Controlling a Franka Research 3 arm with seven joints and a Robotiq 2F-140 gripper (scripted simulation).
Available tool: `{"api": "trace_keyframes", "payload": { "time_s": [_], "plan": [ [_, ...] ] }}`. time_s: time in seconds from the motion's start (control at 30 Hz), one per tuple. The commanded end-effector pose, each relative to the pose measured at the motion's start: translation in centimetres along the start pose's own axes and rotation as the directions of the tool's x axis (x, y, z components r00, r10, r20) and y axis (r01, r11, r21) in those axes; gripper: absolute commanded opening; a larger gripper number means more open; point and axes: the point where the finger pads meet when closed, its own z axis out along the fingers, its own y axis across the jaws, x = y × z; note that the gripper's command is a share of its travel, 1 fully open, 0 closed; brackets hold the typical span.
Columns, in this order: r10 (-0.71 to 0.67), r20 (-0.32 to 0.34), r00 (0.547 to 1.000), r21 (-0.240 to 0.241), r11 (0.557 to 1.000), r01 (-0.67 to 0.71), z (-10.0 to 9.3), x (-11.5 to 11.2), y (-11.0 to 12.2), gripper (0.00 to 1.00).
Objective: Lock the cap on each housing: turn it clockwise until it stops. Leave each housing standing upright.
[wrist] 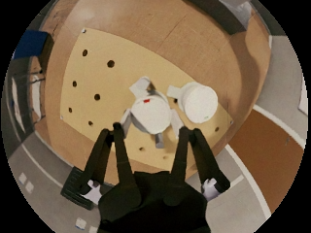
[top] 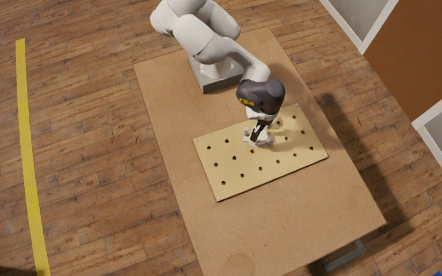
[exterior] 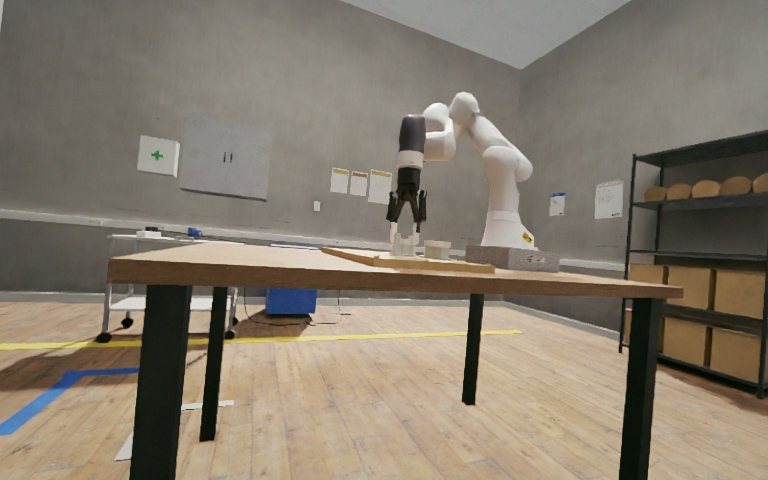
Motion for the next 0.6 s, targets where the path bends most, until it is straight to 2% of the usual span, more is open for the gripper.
{"api": "trace_keyframes", "payload": {
  "time_s": [0.0,0.2,0.37,0.43,0.57],
  "plan": [
    [0.078,0.009,0.997,0.003,0.997,-0.078,-0.04,-0.20,-0.20,0.10],
    [0.165,0.009,0.986,0.002,0.986,-0.165,-0.03,-0.20,-0.19,0.10],
    [0.288,0.009,0.958,0.001,0.958,-0.288,-0.02,-0.19,-0.19,0.10],
    [0.288,0.009,0.958,0.001,0.958,-0.288,-0.02,-0.19,-0.19,0.10],
    [0.378,0.009,0.926,0.000,0.926,-0.378,-0.03,-0.20,-0.19,0.10]
  ]
}}
